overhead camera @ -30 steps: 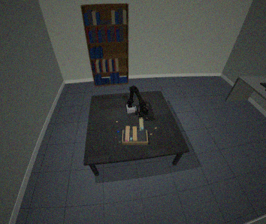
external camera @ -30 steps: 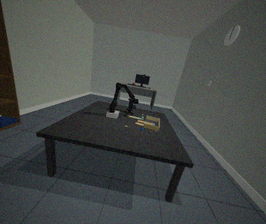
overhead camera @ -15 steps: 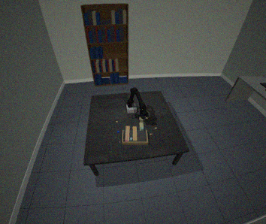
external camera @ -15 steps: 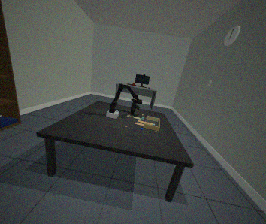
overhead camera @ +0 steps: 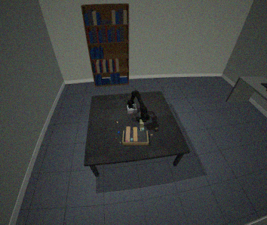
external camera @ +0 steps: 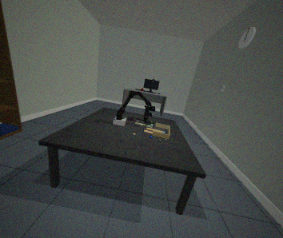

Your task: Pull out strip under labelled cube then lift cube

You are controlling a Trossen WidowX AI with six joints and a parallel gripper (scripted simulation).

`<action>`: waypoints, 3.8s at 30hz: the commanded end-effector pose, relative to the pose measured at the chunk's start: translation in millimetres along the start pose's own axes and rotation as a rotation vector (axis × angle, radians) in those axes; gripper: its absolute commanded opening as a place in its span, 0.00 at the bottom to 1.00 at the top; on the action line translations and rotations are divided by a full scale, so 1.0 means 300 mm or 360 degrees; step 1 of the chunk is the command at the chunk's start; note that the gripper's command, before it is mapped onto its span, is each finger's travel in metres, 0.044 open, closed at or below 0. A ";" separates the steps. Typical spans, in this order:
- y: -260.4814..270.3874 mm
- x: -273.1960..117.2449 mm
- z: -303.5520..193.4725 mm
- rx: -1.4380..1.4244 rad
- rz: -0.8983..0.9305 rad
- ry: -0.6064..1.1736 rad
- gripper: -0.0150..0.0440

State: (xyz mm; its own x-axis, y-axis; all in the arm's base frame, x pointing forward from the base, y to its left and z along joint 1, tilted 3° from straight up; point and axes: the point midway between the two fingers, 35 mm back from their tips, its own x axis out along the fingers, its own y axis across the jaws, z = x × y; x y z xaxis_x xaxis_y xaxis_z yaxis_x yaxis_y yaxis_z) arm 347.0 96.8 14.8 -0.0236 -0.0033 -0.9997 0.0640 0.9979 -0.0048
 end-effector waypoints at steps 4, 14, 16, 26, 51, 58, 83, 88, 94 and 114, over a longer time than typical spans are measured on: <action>-0.009 -0.012 0.087 -0.0005 -0.0005 -0.0007 1.00; -0.022 -0.030 0.209 -0.0005 -0.0005 -0.0012 1.00; -0.025 -0.033 0.233 -0.0005 -0.0005 -0.0013 1.00; -0.037 -0.047 0.332 -0.0005 -0.0006 -0.0017 0.96; -0.038 0.084 0.336 -0.0005 -0.0006 -0.0017 0.68; -0.040 0.122 0.334 -0.0005 -0.0006 -0.0017 0.68; -0.046 0.098 0.301 0.0000 -0.0002 -0.0017 0.25; -0.058 0.057 0.248 -0.0002 -0.0004 -0.0015 0.25; -0.075 0.014 0.180 -0.0004 -0.0006 -0.0011 0.25; -0.120 -0.013 -0.008 -0.0005 -0.0009 -0.0003 0.25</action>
State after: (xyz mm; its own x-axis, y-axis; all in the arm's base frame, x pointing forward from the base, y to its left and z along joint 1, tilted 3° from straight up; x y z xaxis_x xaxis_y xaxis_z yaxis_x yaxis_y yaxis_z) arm 351.6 63.0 16.8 -0.0284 -0.0075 -0.9996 0.0622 0.9980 -0.0092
